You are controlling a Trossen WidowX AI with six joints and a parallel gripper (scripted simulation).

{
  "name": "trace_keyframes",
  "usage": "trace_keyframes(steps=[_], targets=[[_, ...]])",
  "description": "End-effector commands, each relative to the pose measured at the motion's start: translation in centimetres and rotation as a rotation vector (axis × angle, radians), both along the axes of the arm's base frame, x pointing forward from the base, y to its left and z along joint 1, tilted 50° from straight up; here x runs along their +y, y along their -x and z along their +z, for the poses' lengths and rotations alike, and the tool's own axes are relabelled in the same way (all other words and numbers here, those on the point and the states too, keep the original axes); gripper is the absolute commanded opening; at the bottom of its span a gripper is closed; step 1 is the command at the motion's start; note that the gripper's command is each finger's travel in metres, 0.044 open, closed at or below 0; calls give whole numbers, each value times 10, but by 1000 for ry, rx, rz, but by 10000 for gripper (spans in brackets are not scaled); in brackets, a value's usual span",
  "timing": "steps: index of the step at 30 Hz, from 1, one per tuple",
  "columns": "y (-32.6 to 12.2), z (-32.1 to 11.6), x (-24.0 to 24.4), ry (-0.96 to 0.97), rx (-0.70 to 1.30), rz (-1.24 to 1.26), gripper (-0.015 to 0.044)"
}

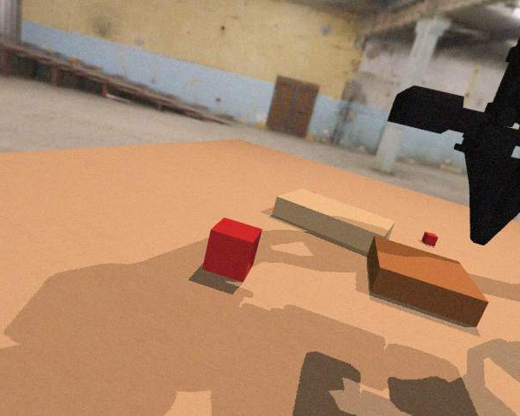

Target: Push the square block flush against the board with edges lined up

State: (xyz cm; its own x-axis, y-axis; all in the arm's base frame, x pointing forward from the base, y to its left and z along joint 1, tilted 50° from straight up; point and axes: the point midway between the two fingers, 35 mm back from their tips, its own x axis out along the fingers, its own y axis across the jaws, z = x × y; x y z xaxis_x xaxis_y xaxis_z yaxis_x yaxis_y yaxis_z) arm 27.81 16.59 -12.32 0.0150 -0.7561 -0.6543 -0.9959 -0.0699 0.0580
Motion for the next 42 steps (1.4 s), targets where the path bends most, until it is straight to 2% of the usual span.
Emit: trace_keyframes(steps=[1, 36, 42], targets=[[-1, 20, 26, -11, -5, -1, 0], [0, 25, 32, -11, -3, -2, 0], [-12, 28, 22, -16, -119, -96, 0]])
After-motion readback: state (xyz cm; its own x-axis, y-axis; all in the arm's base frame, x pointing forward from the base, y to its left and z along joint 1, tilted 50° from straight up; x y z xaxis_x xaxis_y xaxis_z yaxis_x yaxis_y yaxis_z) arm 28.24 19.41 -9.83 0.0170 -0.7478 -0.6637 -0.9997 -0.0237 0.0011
